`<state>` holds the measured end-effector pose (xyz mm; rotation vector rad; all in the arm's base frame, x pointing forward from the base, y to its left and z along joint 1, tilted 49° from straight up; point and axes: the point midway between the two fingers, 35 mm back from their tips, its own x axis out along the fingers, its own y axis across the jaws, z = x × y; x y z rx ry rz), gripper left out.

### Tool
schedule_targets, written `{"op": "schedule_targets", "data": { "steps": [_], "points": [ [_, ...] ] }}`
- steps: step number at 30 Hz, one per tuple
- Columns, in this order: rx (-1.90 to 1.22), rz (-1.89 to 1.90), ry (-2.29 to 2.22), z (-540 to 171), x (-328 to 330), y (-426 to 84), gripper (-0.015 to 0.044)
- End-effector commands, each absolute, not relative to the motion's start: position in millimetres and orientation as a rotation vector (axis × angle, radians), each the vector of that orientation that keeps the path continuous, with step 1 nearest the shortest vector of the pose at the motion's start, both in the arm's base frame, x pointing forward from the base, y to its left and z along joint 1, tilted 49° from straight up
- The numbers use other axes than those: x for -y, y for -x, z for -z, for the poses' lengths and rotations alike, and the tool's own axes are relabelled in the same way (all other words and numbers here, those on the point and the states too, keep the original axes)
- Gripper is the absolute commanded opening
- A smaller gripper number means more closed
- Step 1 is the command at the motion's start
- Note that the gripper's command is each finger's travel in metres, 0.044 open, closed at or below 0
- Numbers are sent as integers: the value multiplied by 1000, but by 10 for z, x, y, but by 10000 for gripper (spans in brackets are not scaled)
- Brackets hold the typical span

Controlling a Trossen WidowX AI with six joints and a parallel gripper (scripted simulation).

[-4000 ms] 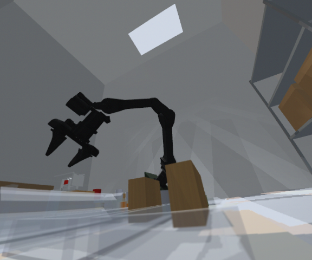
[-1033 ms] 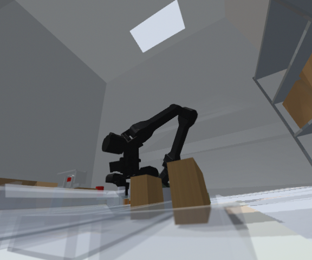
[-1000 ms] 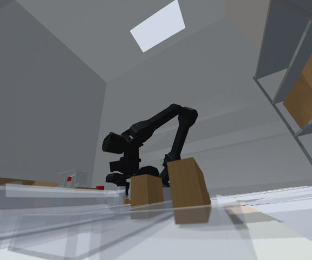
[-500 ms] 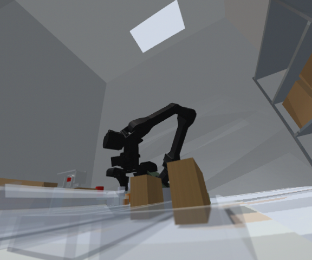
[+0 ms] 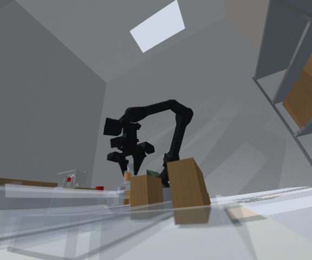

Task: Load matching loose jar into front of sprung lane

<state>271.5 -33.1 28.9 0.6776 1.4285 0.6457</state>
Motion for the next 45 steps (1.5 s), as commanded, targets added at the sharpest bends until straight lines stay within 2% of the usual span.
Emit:
{"op": "schedule_targets", "data": {
  "steps": [1,25,45],
  "points": [
    [-1416,-640,-669,-424,453,-2737,0],
    [-1385,-689,-616,21,-158,-2830,0],
    [-1384,-689,-615,21,-164,-2892,0]
  ]
}}
